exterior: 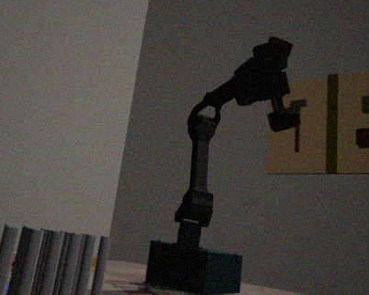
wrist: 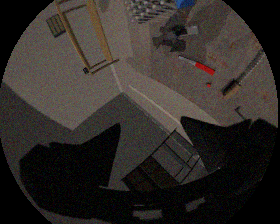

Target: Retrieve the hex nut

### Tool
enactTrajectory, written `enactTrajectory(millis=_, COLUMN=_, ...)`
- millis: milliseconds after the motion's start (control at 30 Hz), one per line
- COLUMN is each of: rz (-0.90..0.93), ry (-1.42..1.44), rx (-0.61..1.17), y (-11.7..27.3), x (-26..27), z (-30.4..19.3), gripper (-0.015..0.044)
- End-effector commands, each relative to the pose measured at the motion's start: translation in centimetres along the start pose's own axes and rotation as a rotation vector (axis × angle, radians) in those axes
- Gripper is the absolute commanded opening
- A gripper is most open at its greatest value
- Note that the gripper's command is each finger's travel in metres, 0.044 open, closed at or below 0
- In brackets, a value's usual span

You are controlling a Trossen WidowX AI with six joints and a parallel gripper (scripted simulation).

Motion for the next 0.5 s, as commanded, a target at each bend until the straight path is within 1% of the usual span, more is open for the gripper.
enactTrajectory(millis=0, rz=0.024, ry=0.135, rx=-0.057, y=-3.8, x=1.0, z=3.8, gripper=0.044)
enactTrajectory(millis=100, rz=0.044, ry=0.264, rx=-0.115, y=-6.7, x=2.2, z=8.2, gripper=0.044)
enactTrajectory(millis=233, rz=0.06, ry=0.42, rx=-0.18, y=-9.4, x=3.4, z=14.2, gripper=0.044)
enactTrajectory(millis=333, rz=0.068, ry=0.539, rx=-0.226, y=-10.6, x=4.0, z=19.0, gripper=0.044)
enactTrajectory(millis=467, rz=0.071, ry=0.693, rx=-0.291, y=-11.2, x=4.4, z=25.5, gripper=0.044)
Point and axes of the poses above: the point midway between the two fingers, 35 mm back from their tips, its own y axis back along the fingers, its own x axis across the jaws, z = x × y, the point moved 4 cm from there along y, back along the fingers, and after that the axes turned 8 degrees about -y, right-handed, at the moved point
